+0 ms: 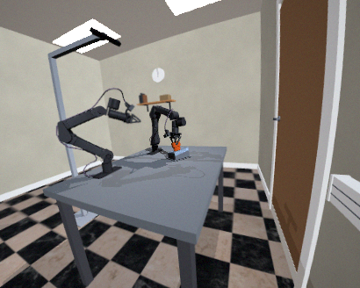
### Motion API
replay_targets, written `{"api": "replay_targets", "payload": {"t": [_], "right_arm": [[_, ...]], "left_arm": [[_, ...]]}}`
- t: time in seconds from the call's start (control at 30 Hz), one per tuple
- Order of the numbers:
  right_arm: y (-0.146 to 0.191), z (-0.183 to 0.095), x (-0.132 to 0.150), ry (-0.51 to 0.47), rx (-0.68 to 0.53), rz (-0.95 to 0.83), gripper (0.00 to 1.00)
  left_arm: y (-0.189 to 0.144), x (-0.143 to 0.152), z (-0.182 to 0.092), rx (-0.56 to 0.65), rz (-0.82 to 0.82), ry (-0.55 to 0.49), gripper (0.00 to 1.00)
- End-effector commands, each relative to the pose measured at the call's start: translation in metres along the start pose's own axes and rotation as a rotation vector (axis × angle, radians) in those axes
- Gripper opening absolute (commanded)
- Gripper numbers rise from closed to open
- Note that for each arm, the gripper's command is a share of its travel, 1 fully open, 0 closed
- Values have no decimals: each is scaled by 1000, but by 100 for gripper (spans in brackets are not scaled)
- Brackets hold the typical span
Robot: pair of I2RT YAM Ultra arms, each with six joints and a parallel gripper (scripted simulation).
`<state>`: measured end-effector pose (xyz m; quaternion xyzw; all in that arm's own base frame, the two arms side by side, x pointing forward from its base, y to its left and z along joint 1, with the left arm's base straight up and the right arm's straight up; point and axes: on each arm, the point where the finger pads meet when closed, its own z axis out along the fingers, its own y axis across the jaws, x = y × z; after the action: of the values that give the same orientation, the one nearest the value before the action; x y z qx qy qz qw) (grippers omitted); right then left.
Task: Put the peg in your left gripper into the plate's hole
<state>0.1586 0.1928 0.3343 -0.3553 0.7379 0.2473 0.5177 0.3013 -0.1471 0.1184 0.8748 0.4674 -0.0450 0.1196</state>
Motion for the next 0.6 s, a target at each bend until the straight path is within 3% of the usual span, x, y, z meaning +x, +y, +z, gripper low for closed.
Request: {"api": "replay_targets", "payload": {"t": [0.0, 0.57], "right_arm": [[-1, 1, 10, 23, 8, 11, 100], [-1, 1, 10, 23, 8, 11, 100]], "left_arm": [[6, -2, -2, -10, -5, -16, 40], [4, 2, 3, -23, 5, -9, 40]]}}
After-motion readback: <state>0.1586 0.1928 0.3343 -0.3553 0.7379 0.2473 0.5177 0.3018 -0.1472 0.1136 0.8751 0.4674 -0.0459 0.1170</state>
